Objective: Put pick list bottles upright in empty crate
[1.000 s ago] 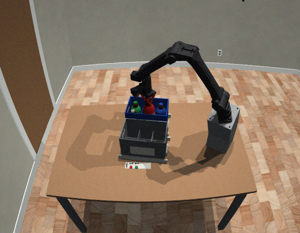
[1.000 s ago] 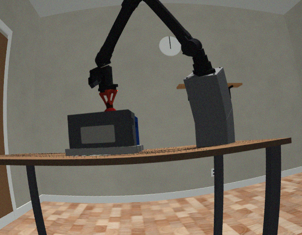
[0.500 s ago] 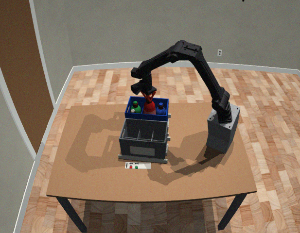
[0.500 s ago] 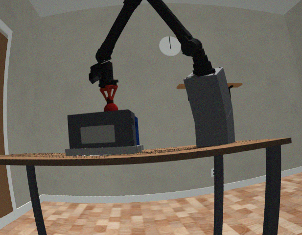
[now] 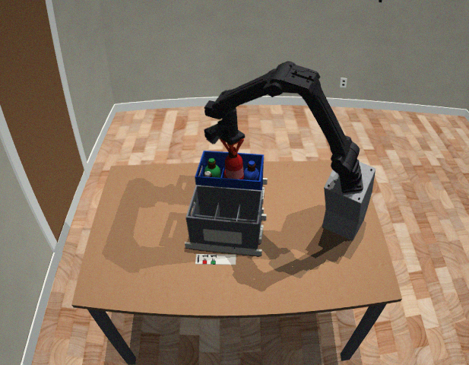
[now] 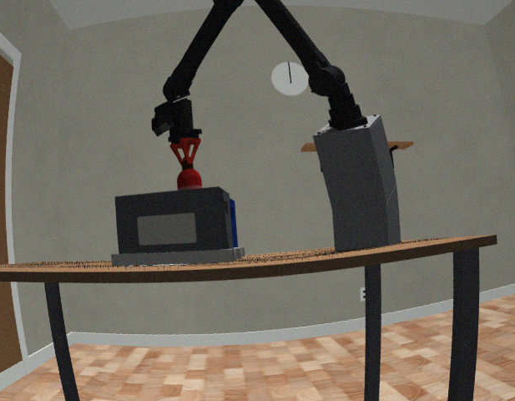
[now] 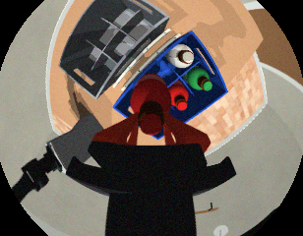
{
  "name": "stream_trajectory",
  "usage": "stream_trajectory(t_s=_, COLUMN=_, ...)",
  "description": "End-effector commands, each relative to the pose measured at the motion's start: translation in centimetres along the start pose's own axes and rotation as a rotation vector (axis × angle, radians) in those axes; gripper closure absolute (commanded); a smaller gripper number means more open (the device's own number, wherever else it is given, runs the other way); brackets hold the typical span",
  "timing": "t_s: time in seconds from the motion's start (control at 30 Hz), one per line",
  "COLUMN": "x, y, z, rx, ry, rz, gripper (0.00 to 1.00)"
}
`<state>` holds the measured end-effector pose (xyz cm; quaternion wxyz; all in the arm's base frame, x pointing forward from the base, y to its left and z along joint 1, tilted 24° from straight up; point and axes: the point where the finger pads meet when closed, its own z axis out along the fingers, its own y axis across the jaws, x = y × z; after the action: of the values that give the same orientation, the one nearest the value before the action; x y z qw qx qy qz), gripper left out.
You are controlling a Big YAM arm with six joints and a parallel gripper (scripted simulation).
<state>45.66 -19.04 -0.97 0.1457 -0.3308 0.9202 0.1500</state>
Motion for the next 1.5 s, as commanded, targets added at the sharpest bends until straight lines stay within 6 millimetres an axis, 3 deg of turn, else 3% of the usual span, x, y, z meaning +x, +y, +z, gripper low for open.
stream_trajectory(t_s=0.0, x=-1.9, y=-3.2, z=-6.2, rx=0.109, ry=-0.045, rz=-0.03, gripper=1.0)
stream_trajectory(t_s=0.4, x=-2.1, y=-3.5, z=-7.9, rx=0.111, ry=-0.045, rz=-0.031, gripper=1.0)
stream_trajectory(t_s=1.47, x=-2.2, y=-4.4, z=-9.5, rx=0.113, ry=-0.043, rz=-0.031, gripper=1.0)
